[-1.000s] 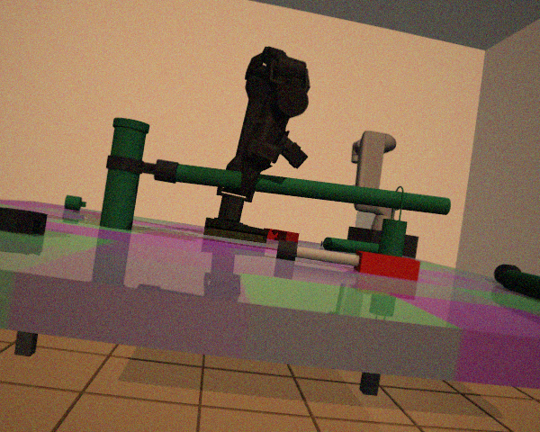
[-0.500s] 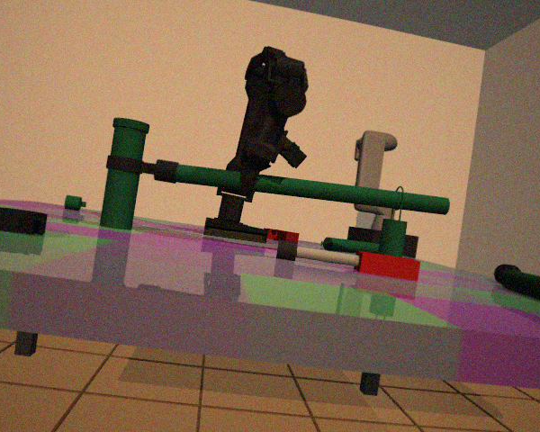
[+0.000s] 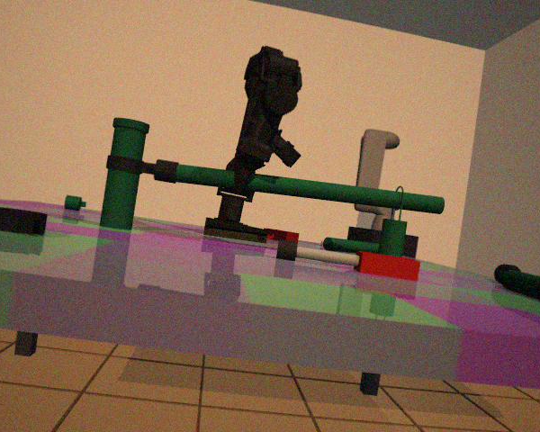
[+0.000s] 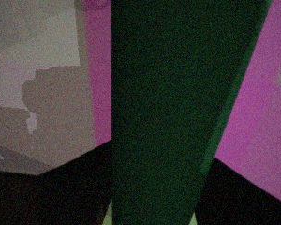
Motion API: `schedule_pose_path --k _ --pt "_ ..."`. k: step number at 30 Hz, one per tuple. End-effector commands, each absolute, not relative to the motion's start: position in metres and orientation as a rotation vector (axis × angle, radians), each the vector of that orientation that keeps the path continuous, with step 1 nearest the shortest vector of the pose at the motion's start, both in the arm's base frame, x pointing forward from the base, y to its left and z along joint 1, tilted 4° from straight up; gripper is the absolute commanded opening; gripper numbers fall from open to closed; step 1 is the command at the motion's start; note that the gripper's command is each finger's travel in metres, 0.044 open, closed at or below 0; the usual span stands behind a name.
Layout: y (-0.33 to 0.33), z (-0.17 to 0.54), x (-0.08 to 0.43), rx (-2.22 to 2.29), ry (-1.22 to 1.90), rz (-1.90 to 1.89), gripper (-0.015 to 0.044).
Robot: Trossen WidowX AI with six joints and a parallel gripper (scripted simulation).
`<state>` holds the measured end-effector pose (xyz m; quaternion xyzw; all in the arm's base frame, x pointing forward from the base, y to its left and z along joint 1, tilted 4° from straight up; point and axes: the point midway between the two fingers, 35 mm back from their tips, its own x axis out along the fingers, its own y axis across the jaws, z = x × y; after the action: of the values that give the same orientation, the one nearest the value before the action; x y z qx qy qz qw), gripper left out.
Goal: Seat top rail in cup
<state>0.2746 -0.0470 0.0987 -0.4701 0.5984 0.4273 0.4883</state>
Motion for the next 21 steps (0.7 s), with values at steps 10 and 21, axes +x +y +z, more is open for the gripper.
schedule_pose_path --k 10,21 --pt "-0.06 0.102 0.272 -1.152 1.458 1.024 0.0" --pt "-0.069 0.102 0.271 -1.153 1.459 1.024 0.0"
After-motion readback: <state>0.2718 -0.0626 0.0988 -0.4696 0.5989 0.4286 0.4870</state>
